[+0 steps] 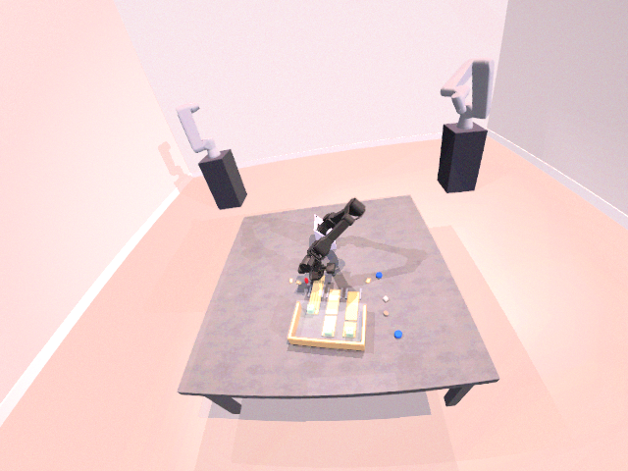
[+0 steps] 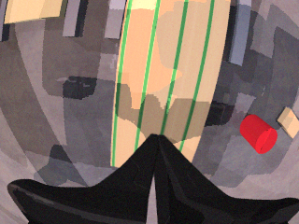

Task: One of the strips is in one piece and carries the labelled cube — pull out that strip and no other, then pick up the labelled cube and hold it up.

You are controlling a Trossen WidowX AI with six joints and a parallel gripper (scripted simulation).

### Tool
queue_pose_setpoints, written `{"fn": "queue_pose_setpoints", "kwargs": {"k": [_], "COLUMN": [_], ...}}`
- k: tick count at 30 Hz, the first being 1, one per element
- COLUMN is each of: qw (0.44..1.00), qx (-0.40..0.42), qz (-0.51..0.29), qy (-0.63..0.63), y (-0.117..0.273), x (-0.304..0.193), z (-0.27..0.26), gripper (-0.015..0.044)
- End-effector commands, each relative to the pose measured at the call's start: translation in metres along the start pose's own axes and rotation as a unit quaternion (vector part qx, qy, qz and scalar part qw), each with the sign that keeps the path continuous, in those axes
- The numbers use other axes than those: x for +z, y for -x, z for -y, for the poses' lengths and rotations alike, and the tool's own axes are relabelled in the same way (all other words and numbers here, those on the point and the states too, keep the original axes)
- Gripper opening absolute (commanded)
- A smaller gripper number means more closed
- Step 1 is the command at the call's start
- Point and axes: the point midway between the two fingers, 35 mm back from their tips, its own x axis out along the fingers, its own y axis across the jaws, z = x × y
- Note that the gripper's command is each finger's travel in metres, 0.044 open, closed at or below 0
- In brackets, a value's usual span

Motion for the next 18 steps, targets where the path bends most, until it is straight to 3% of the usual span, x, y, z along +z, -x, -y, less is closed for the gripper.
{"fn": "queue_pose_setpoints", "kwargs": {"k": [1,18], "qw": [1.0,1.0], "qx": [-0.002,-0.002], "qz": [-0.012,-0.012], "qy": [0.0,0.0], "y": [-0.004,-0.004], "x": [-0.014,-0.04], "z": [-0.001,-0.001], "gripper": [0.0,0.0]}}
